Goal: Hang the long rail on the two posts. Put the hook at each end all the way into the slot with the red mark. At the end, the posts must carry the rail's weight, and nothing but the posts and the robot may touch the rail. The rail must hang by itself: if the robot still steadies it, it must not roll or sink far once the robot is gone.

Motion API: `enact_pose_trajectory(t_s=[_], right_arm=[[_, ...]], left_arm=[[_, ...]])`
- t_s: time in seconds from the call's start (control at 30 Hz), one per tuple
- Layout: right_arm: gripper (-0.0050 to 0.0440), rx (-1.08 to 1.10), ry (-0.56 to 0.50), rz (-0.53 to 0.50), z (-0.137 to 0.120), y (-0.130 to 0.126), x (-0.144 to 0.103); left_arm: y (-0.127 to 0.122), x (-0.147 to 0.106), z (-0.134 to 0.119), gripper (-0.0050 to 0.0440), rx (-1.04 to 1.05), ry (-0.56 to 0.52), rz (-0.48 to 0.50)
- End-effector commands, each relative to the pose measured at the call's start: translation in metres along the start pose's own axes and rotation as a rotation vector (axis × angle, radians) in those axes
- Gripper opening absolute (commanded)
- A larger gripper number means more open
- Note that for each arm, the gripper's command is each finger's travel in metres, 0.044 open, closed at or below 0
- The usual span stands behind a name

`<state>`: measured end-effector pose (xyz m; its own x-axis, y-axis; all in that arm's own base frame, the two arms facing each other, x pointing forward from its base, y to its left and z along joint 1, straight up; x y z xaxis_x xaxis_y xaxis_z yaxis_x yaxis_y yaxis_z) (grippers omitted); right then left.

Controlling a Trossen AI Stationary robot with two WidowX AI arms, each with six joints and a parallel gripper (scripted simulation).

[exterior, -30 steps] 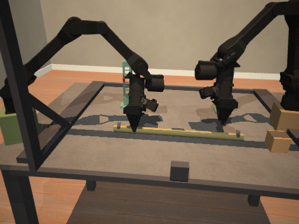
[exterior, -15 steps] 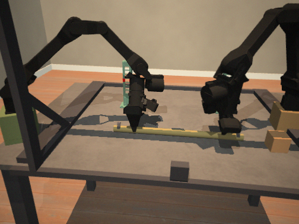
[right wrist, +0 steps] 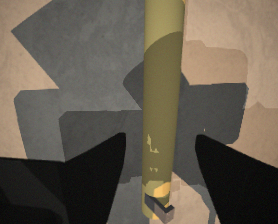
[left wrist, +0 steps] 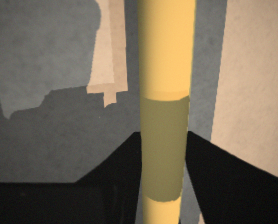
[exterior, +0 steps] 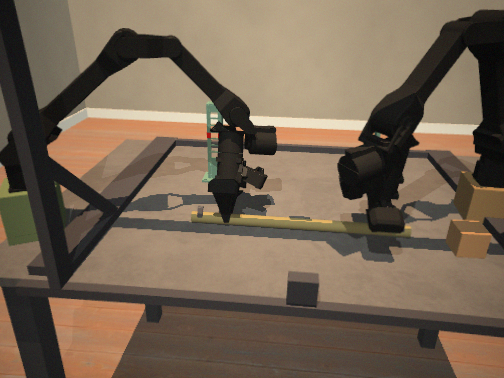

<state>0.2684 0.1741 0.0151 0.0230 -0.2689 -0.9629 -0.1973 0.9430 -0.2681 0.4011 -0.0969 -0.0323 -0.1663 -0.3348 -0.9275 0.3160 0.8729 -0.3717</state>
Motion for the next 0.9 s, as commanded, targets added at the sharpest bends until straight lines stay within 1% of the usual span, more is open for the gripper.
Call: enact_pose_trajectory(t_s=[0.0, 0.33, 0.57, 0.6, 0.67, 0.7, 0.77, 0.8, 0.87], right_arm=[[0.0225, 0.002, -0.001, -0.002, 0.000, -0.002, 0.006], [0.0225, 0.001, -0.001, -0.002, 0.000, -0.002, 0.021], [0.0225, 0.002, -0.001, -0.002, 0.000, -0.001, 0.026], [0.0206, 0.003, -0.004, -0.001, 0.001, -0.001, 0.025], [0.0206, 0.004, -0.006, -0.001, 0.001, -0.001, 0.025], [0.0186, 0.004, -0.005, 0.001, 0.001, -0.001, 0.025], [0.0186, 0.004, -0.007, 0.002, 0.001, -0.001, 0.024], [0.0166, 0.004, -0.008, 0.002, 0.002, -0.001, 0.024], [0.0166, 0.007, -0.020, 0.009, 0.003, 0.000, 0.019]], left_arm=[[-0.003, -0.009, 0.004, -0.0050, 0.013, -0.027, -0.003], [-0.003, -0.009, 0.004, -0.0050, 0.013, -0.027, -0.003], [-0.003, -0.009, 0.004, -0.0050, 0.013, -0.027, -0.003], [-0.003, -0.009, 0.004, -0.0050, 0.013, -0.027, -0.003], [-0.003, -0.009, 0.004, -0.0050, 0.013, -0.027, -0.003], [-0.003, -0.009, 0.004, -0.0050, 0.013, -0.027, -0.003], [-0.003, -0.009, 0.004, -0.0050, 0.013, -0.027, -0.003], [-0.003, -0.009, 0.004, -0.0050, 0.013, -0.027, -0.003], [-0.003, -0.009, 0.004, -0.0050, 0.013, -0.027, -0.003]])
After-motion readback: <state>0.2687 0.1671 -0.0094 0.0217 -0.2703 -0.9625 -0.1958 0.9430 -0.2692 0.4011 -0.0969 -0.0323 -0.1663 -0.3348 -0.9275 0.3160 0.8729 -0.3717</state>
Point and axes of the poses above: on each arm, the point midway between the two fingers, 35 mm back from their tips, its own x axis out along the fingers, its own y axis across the jaws, z = x × y, the point moved 4 cm from there along -x, back along the fingers, and after that the axes turned 7 degrees about -x, right-handed, at the moved point
